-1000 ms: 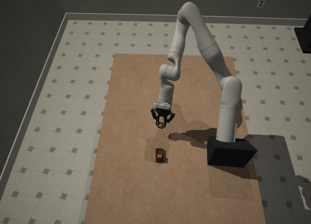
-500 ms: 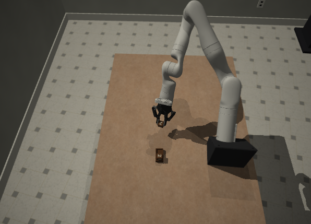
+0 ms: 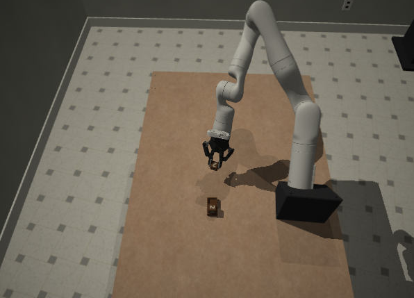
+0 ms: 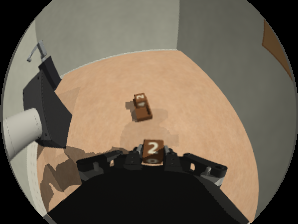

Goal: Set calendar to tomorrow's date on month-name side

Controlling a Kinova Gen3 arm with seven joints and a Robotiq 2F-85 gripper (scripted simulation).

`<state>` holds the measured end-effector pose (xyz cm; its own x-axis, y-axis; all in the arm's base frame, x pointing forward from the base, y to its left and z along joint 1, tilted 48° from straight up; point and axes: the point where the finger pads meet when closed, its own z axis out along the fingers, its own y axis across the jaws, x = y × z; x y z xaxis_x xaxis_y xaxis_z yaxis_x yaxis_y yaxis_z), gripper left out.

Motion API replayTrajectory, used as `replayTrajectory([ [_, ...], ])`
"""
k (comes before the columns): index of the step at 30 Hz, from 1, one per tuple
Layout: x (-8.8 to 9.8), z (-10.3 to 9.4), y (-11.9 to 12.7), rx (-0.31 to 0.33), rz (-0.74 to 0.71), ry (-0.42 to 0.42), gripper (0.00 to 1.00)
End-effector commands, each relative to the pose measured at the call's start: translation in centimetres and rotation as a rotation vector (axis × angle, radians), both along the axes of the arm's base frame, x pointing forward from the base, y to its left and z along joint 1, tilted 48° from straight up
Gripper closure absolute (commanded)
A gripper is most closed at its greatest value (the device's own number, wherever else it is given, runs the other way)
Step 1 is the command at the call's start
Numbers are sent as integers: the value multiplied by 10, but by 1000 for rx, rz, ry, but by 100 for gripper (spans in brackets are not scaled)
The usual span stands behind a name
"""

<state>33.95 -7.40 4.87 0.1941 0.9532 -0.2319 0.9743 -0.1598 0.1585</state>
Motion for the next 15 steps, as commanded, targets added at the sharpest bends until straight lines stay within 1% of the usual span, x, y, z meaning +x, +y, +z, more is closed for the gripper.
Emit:
replayTrajectory([
  [1, -1, 1, -6, 24, -15, -4, 74],
  [8, -2, 1, -7, 116, 1, -18, 74],
  [10, -2, 1, -7, 116, 1, -18, 74],
  [15, 0, 2, -8, 167, 11, -38, 74],
])
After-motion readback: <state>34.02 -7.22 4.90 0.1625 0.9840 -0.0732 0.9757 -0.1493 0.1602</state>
